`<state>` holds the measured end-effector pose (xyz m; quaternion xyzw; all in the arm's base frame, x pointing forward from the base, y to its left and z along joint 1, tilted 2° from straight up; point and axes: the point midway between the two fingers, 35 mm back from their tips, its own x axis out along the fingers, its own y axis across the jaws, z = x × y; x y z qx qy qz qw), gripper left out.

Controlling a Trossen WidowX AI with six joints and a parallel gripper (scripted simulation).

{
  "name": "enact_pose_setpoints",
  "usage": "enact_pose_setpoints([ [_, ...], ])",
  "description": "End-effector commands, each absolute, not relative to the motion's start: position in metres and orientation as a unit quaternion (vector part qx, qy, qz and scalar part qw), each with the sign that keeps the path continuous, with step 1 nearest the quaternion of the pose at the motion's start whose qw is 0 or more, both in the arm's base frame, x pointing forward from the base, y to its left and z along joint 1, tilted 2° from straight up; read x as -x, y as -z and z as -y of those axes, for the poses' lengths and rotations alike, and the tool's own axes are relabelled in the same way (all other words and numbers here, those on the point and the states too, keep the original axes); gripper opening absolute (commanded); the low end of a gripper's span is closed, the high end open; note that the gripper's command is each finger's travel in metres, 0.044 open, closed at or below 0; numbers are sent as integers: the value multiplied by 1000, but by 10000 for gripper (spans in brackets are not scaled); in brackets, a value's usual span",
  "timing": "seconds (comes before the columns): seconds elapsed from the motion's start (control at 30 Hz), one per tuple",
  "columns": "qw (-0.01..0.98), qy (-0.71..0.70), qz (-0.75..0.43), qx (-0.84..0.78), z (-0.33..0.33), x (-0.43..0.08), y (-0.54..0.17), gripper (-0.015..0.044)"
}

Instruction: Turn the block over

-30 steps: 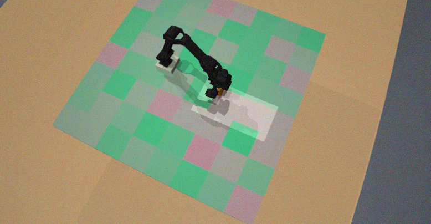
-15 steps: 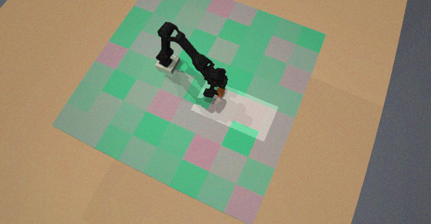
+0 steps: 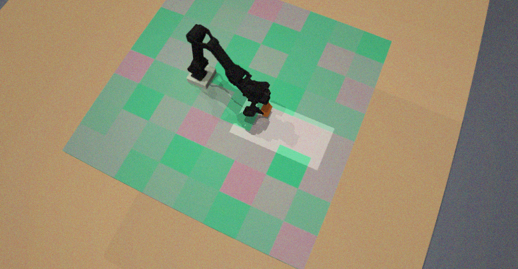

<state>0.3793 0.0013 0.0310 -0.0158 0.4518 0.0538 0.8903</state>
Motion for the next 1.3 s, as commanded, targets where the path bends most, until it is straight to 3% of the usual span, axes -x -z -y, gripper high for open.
enact_pose_setpoints([
  [0.0,899,-54,-434,10,-2,-382,-19,0],
  [1.27,979,-56,-194,-4,-3,-370,7,0],
])
